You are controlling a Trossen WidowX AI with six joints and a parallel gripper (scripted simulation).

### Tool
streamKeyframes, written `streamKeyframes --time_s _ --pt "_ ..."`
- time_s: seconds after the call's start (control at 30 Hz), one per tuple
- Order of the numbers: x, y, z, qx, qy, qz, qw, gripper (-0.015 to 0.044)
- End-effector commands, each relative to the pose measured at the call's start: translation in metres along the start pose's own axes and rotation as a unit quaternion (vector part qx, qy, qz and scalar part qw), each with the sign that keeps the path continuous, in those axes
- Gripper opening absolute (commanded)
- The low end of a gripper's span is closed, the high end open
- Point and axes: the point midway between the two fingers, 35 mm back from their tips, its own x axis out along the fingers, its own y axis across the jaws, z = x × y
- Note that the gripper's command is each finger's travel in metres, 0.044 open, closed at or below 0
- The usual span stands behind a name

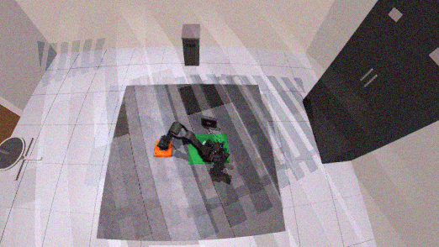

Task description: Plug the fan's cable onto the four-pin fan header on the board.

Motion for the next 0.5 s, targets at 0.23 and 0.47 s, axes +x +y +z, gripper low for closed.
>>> streamKeyframes --time_s 0.23,0.47 --pt "-0.011 0.007 -0.002 -0.007 -0.049 0.009 0.999 0.0" --pt "-0.017 0.012 -0.002 -0.015 -0.076 0.015 0.997 0.0"
